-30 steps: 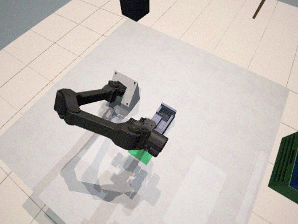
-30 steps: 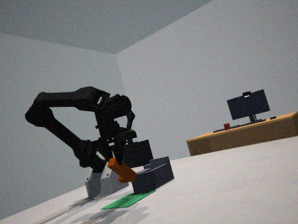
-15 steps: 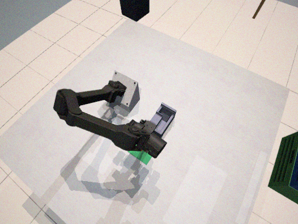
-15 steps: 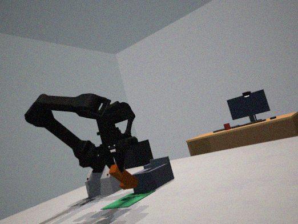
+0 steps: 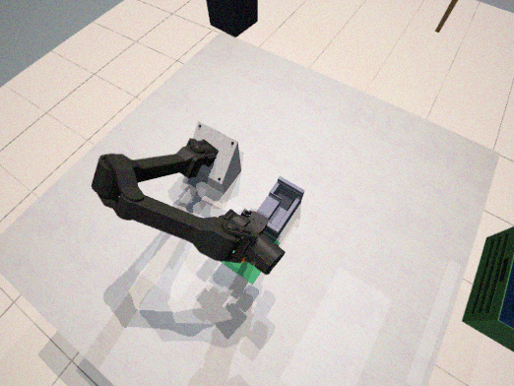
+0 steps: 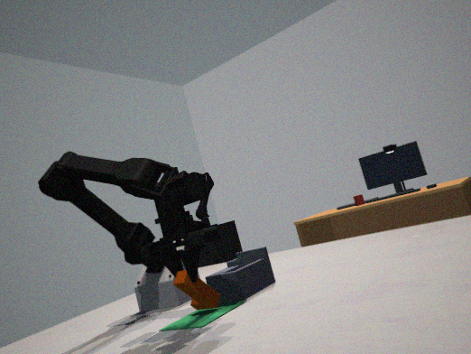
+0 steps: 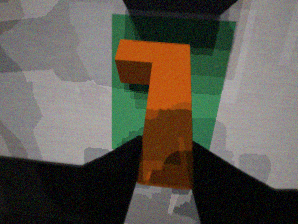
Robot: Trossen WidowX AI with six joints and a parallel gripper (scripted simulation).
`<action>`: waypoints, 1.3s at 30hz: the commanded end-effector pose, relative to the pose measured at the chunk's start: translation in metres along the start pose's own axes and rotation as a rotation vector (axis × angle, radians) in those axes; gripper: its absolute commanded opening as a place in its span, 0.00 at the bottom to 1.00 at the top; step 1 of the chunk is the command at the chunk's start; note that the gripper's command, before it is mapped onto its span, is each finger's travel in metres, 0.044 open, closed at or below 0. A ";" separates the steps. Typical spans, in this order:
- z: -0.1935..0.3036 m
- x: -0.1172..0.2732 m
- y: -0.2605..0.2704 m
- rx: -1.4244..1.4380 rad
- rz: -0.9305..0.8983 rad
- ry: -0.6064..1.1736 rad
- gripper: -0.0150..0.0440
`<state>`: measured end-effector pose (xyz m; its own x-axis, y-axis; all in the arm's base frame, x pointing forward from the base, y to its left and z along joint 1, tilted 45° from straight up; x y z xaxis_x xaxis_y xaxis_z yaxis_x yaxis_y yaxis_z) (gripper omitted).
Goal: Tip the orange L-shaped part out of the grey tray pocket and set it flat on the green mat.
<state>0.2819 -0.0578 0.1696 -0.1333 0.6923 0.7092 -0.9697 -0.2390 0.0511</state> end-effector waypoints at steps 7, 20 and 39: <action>-0.001 -0.003 0.000 0.005 0.000 -0.001 0.25; 0.000 -0.002 0.000 0.001 0.000 0.001 0.52; -0.001 0.085 0.000 0.006 -0.001 -0.006 0.93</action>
<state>0.2733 -0.0033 0.2237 -0.1434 0.6827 0.7164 -0.9671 -0.2505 0.0451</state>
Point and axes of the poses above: the point midway between the two fingers, 35 mm back from their tips, its own x axis back along the fingers, its own y axis across the jaws, z = x × y, the point moved 5 cm from there along x, back along the fingers, and after that the axes turned 8 degrees about x, right-handed, at the moved point
